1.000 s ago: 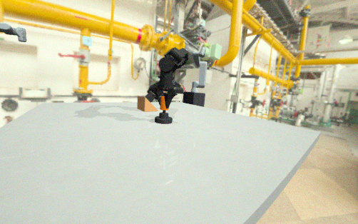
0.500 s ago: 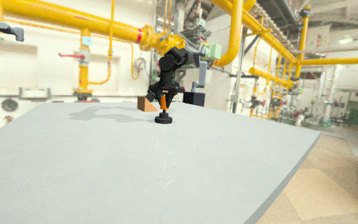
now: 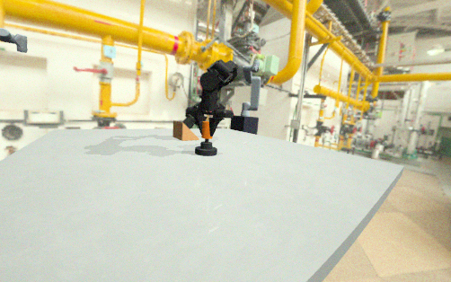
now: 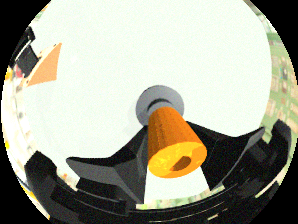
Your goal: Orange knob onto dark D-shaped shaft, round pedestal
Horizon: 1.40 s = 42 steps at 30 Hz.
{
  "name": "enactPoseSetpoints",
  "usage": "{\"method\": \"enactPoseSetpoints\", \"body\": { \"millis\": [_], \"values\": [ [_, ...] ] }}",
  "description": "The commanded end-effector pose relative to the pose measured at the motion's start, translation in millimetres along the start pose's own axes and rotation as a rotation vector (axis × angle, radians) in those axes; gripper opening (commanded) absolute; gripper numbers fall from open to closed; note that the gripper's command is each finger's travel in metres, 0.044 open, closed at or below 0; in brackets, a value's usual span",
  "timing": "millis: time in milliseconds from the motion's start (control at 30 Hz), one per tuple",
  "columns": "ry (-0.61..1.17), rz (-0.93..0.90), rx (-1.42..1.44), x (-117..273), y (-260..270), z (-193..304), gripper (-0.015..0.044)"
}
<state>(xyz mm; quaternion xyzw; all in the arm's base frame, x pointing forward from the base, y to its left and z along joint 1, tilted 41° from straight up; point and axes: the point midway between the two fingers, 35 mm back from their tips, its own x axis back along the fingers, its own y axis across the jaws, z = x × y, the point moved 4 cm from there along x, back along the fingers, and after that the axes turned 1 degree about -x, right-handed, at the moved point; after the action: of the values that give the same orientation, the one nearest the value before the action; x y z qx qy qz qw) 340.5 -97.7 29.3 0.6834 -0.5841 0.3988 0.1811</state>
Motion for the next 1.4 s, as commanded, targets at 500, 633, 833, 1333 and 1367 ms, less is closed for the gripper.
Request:
{"method": "enactPoseSetpoints", "body": {
  "millis": [500,633,833,1333,1367],
  "values": [
    [0.001,0.002,0.033,4.5,-0.3,0.1,0.0000],
    [0.001,0.002,0.176,3.9,-0.6,0.4,0.0000],
    [0.001,0.002,0.217,1.1,0.1,0.4,0.0000],
    [0.001,0.002,0.217,-0.6,-0.2,0.4,0.0000],
    [0.001,0.002,0.217,0.6,-0.2,0.4,0.0000]
  ]
}}
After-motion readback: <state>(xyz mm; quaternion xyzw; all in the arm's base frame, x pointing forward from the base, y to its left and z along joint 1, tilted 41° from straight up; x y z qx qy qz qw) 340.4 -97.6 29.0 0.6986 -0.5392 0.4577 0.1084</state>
